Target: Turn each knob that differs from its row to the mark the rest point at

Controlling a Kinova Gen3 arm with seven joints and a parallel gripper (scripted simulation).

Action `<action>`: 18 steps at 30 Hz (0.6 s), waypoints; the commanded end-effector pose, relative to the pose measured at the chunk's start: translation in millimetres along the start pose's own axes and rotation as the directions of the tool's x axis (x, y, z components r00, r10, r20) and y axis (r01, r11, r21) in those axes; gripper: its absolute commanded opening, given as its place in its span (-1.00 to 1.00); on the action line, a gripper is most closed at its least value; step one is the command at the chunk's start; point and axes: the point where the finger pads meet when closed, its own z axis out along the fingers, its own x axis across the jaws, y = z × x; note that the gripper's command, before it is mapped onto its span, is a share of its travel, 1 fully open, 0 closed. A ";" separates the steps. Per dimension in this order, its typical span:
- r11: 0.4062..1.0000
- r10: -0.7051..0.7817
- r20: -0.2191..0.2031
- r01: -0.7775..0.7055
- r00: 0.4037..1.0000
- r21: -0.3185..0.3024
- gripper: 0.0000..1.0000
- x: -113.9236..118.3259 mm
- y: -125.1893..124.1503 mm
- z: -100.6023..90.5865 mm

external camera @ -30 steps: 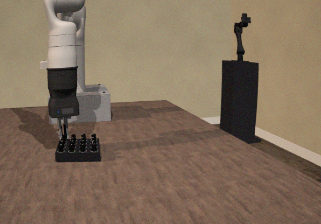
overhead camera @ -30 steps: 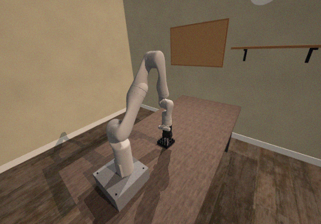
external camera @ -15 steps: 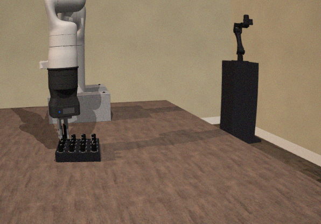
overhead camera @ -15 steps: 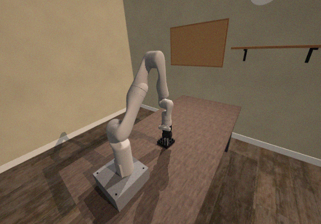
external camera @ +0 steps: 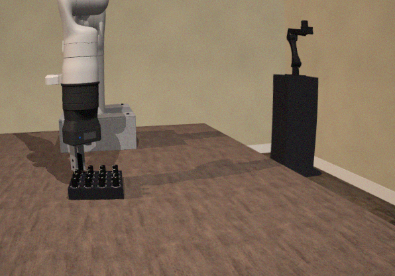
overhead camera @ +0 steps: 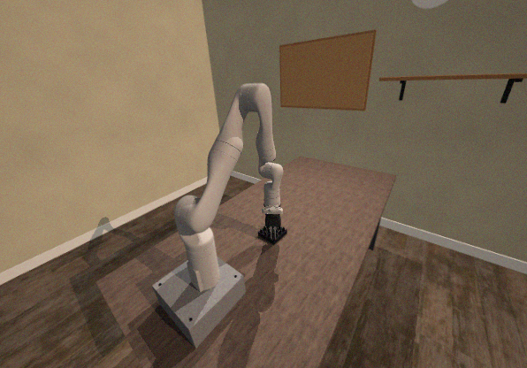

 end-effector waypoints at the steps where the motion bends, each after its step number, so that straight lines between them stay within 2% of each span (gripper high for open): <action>1: 0.999 -0.052 -0.001 0.052 0.999 -0.003 -0.40 -0.3 0.4 -0.6; 4: 0.997 -0.079 0.000 0.079 0.997 -0.003 -0.40 -0.3 0.4 -0.6; 8: 0.983 -0.186 0.000 0.186 0.983 -0.003 -0.40 -0.3 0.4 -0.6; 18: 0.911 -0.412 0.001 0.412 0.911 -0.003 -0.40 -0.3 0.4 -0.6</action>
